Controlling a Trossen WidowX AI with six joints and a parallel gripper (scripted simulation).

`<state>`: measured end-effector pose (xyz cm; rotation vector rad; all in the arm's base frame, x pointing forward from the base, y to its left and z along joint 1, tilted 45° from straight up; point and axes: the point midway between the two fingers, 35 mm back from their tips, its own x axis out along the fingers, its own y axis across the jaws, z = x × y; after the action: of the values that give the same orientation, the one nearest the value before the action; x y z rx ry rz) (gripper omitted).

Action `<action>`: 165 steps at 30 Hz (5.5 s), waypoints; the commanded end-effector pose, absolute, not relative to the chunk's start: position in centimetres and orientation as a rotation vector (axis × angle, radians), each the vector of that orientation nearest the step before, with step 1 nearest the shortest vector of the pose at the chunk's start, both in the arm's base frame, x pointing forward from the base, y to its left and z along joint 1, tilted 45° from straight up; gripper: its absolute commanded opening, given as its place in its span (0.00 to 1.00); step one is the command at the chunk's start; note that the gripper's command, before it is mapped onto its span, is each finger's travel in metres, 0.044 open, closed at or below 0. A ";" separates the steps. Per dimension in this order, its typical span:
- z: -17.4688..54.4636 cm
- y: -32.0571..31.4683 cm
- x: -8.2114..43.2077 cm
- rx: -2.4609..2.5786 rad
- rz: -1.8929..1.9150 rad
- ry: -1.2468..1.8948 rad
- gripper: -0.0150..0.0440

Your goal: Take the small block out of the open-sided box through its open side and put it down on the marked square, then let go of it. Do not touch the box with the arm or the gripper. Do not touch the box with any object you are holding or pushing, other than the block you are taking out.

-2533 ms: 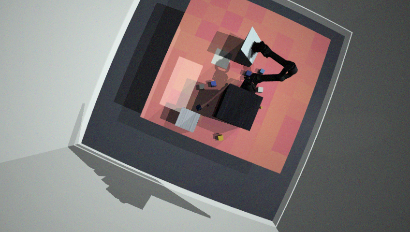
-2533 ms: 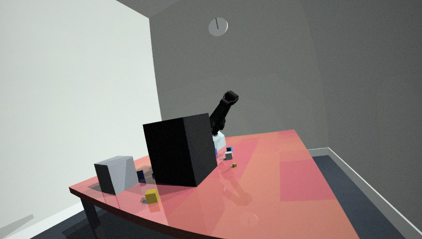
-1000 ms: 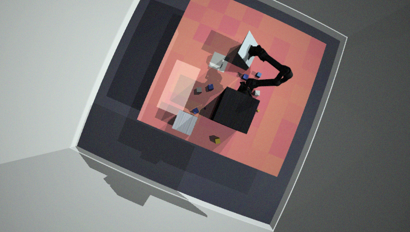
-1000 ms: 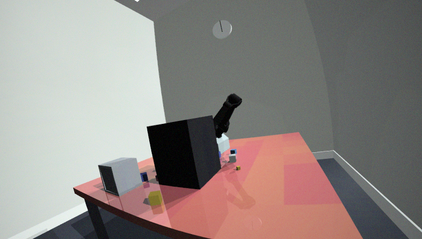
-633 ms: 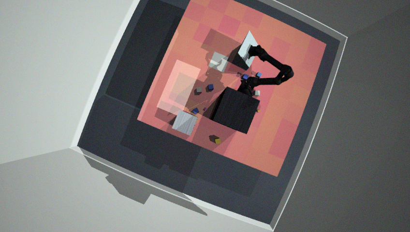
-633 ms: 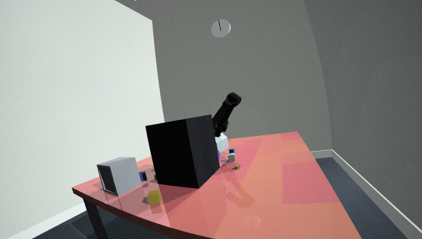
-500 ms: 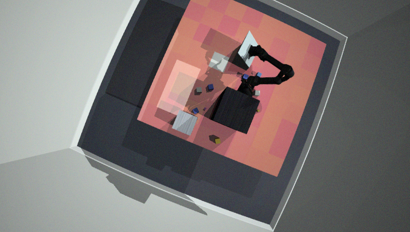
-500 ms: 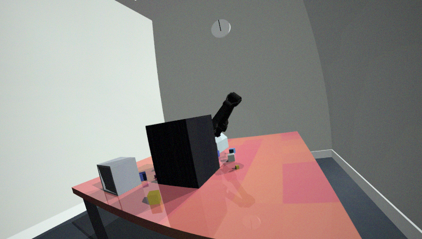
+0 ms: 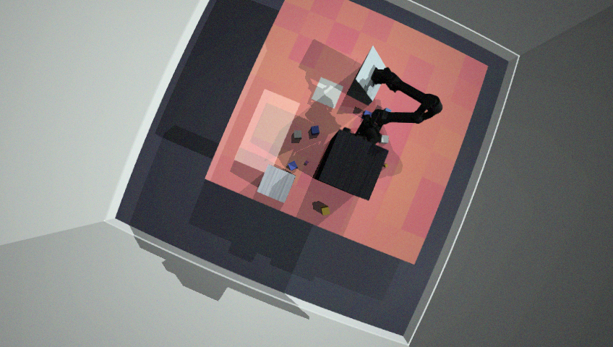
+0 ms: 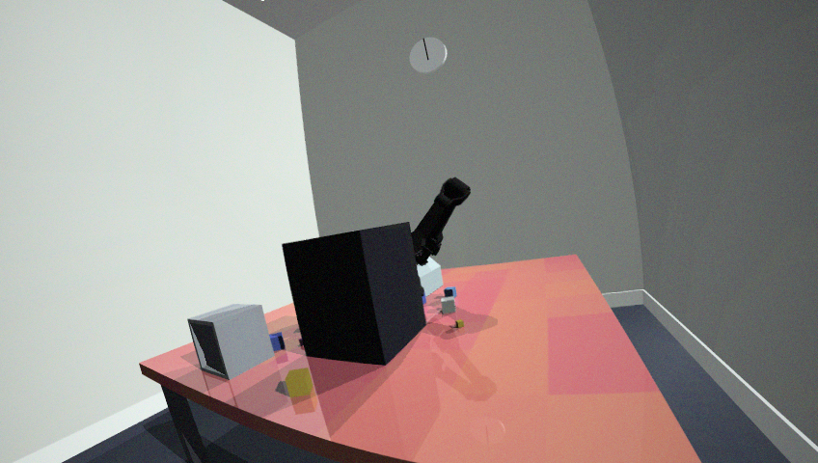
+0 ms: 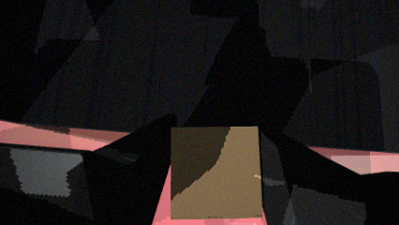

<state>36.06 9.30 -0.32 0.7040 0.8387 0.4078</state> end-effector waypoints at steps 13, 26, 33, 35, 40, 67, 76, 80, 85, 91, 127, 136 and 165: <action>-0.4 9.5 33.1 0.707 0.407 0.845 0.25; -0.4 9.5 31.6 0.707 0.407 0.847 0.30; 1.3 7.3 32.0 0.698 0.403 0.854 0.52; 1.9 6.6 32.1 0.696 0.402 0.855 0.52; 3.6 4.9 32.0 0.696 0.402 0.855 0.52; 1.6 -2.4 30.7 0.876 0.078 0.980 0.52; -2.0 -6.5 28.9 1.014 -0.207 1.069 0.52; -3.6 -8.2 27.8 1.073 -0.335 1.104 0.52; -5.4 -10.1 26.1 1.142 -0.494 1.145 0.52; -7.5 -12.1 23.6 1.222 -0.694 1.191 0.52; -13.5 -14.6 15.2 1.405 -1.268 1.306 0.52; -14.6 -13.7 15.5 1.406 -1.268 1.306 0.52; -18.0 -10.2 15.6 1.408 -1.266 1.308 0.52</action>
<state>15.81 -10.77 -17.51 1.4016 1.3030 -1.2632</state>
